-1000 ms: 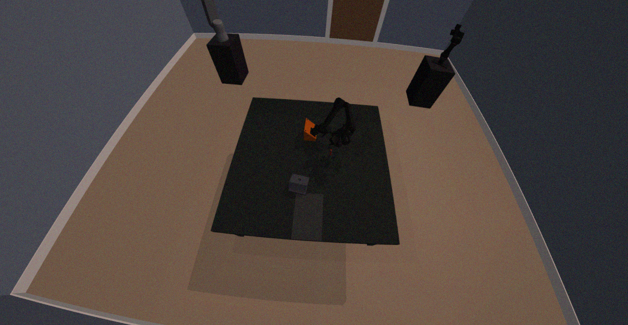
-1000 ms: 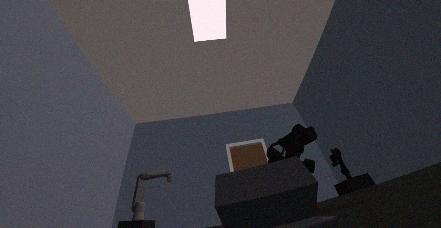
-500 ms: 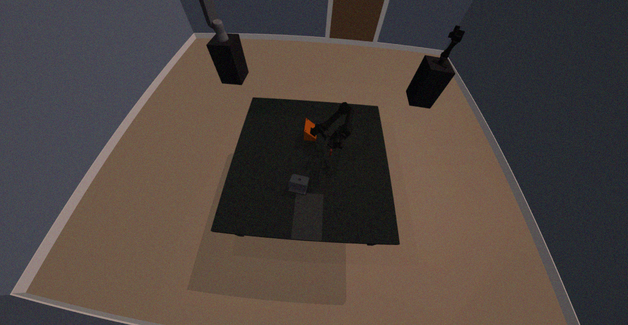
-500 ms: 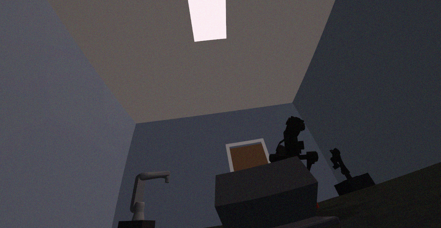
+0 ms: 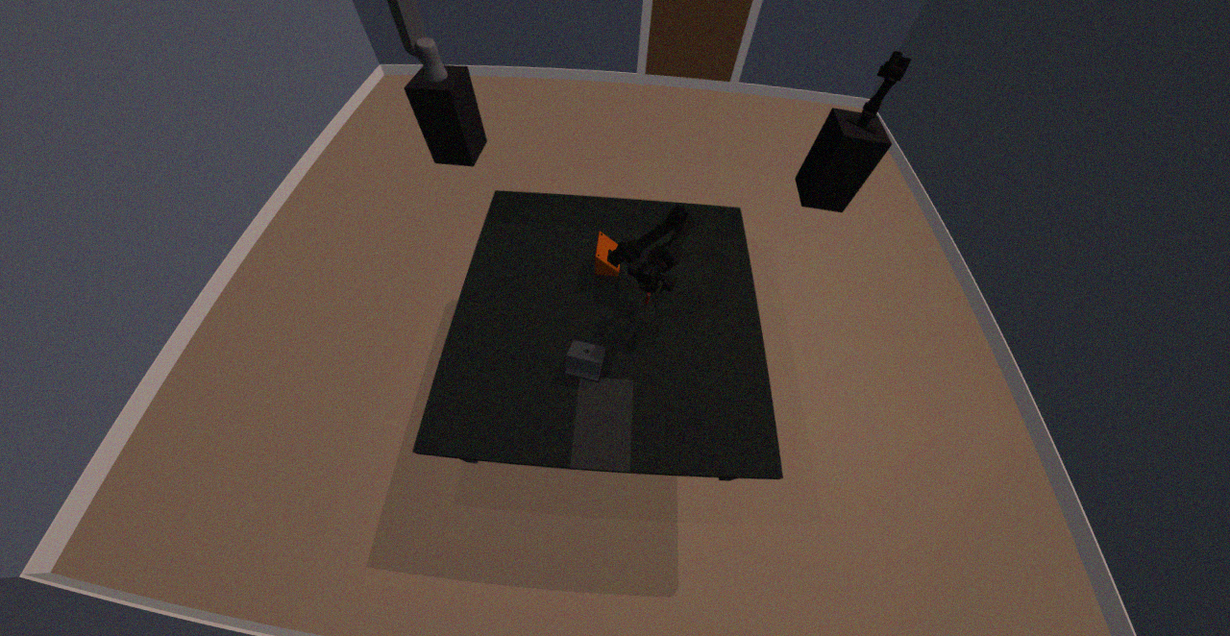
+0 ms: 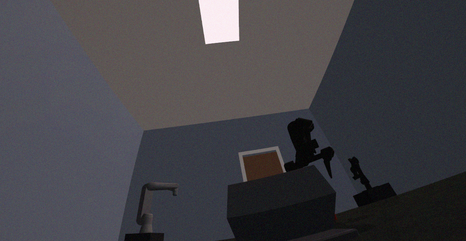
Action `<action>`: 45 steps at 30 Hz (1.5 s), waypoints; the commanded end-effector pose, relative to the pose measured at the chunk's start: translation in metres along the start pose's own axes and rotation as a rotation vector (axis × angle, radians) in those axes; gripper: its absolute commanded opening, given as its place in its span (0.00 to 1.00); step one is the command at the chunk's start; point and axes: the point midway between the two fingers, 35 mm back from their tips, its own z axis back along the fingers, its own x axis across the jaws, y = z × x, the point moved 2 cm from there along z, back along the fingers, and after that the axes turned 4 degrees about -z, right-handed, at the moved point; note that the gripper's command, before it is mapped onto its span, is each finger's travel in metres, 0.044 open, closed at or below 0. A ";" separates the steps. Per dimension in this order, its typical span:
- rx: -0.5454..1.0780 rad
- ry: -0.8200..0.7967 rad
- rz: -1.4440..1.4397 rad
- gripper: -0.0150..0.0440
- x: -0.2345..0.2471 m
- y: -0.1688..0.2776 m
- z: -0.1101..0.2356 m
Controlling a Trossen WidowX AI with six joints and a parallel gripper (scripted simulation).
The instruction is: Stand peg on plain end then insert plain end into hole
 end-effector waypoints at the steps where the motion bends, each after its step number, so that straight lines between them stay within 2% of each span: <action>1: 0.006 -0.012 0.000 1.00 0.001 -0.001 0.000; 15: 0.015 0.018 -0.155 1.00 0.002 -0.001 -0.019; 45: 0.011 0.022 -0.156 1.00 0.002 -0.002 -0.062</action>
